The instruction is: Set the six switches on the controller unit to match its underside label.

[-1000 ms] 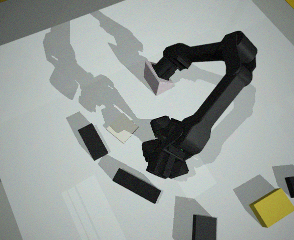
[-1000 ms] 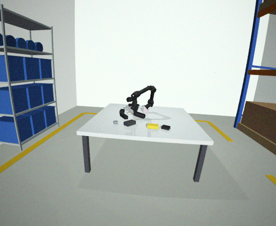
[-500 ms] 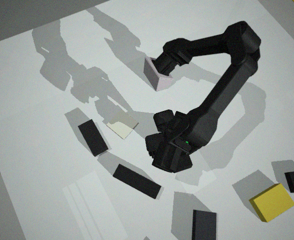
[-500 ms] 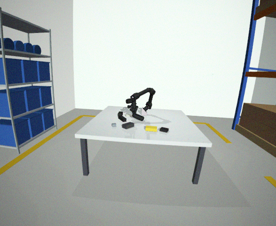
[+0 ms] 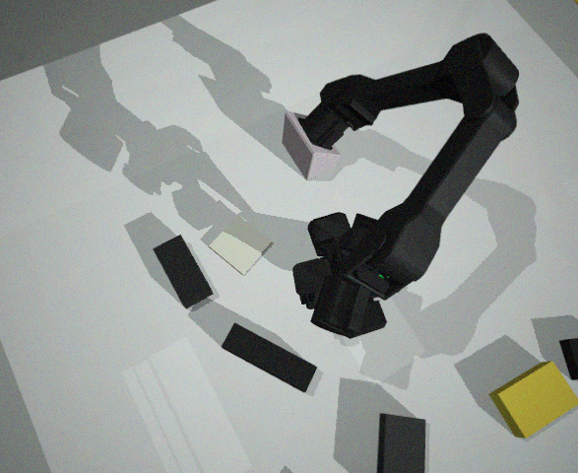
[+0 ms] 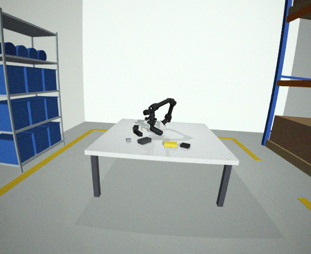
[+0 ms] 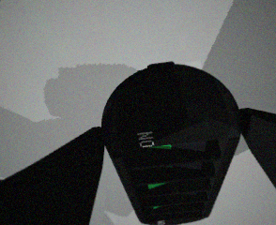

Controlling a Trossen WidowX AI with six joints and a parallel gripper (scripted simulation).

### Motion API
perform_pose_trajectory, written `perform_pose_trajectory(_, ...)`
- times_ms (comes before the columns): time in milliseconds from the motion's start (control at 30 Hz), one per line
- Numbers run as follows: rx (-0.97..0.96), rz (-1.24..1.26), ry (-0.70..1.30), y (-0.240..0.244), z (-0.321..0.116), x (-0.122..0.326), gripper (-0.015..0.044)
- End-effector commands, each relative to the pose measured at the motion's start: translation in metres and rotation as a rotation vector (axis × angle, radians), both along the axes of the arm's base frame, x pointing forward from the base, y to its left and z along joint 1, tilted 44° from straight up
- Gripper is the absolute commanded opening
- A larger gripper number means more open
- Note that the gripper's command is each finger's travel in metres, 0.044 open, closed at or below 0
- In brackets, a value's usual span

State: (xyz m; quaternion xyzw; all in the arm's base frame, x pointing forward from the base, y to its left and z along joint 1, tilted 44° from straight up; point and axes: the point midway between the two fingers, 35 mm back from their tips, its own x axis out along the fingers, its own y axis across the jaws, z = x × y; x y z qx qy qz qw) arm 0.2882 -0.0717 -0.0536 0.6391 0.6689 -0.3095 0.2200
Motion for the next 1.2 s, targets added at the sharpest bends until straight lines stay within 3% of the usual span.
perform_pose_trajectory(0,-0.01,-0.004,-0.002,0.0,0.007,0.001,0.0336)
perform_pose_trajectory(1167,-0.073,0.005,0.0,0.003,0.032,0.005,0.0336)
